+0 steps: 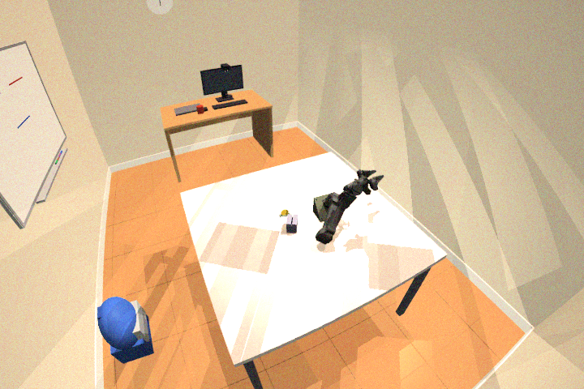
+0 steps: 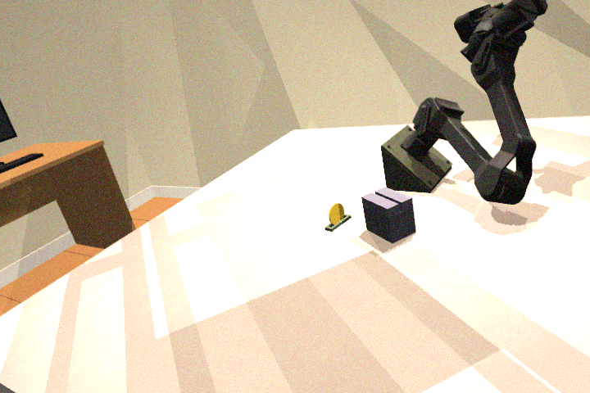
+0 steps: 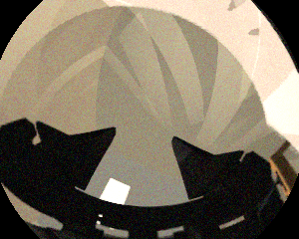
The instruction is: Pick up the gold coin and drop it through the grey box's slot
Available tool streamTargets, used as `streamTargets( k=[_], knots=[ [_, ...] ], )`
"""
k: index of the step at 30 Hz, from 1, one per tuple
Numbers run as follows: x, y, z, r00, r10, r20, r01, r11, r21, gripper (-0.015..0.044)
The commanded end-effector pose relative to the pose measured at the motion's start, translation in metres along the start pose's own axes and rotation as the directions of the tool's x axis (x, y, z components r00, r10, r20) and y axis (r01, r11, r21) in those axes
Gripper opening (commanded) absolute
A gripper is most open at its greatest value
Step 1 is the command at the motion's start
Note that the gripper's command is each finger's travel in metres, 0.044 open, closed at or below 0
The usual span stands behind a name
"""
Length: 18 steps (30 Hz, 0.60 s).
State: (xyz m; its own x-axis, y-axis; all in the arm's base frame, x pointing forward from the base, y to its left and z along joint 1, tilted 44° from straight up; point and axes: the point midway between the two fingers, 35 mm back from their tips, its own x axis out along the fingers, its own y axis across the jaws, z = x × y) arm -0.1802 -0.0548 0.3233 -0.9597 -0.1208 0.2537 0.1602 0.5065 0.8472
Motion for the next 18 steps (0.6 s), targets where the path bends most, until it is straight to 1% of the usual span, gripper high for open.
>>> streamTargets(
  k=[1, 3, 5, 7, 9, 11, 13, 15, 18],
  knots=[
    [0.001, -0.002, -0.002, 1.0, -0.011, -0.007, 0.011, 1.0, -0.013, 0.0374],
    [0.005, -0.017, -0.017, 0.993, -0.096, -0.061, 0.088, 0.989, -0.119, 0.0321],
    [0.007, -0.04, -0.04, 0.964, -0.226, -0.14, 0.179, 0.942, -0.284, 0.0269],
    [0.004, -0.065, -0.063, 0.912, -0.353, -0.21, 0.232, 0.864, -0.446, 0.0216],
    [-0.003, -0.089, -0.085, 0.838, -0.474, -0.269, 0.241, 0.765, -0.598, 0.0164],
    [-0.015, -0.114, -0.106, 0.746, -0.587, -0.314, 0.206, 0.652, -0.73, 0.0161],
    [-0.031, -0.138, -0.124, 0.639, -0.689, -0.343, 0.13, 0.536, -0.834, 0.0161],
    [-0.051, -0.161, -0.141, 0.519, -0.777, -0.356, 0.019, 0.426, -0.904, 0.0161],
    [-0.084, -0.189, -0.158, 0.344, -0.874, -0.344, -0.171, 0.302, -0.938, 0.0161]
  ],
)
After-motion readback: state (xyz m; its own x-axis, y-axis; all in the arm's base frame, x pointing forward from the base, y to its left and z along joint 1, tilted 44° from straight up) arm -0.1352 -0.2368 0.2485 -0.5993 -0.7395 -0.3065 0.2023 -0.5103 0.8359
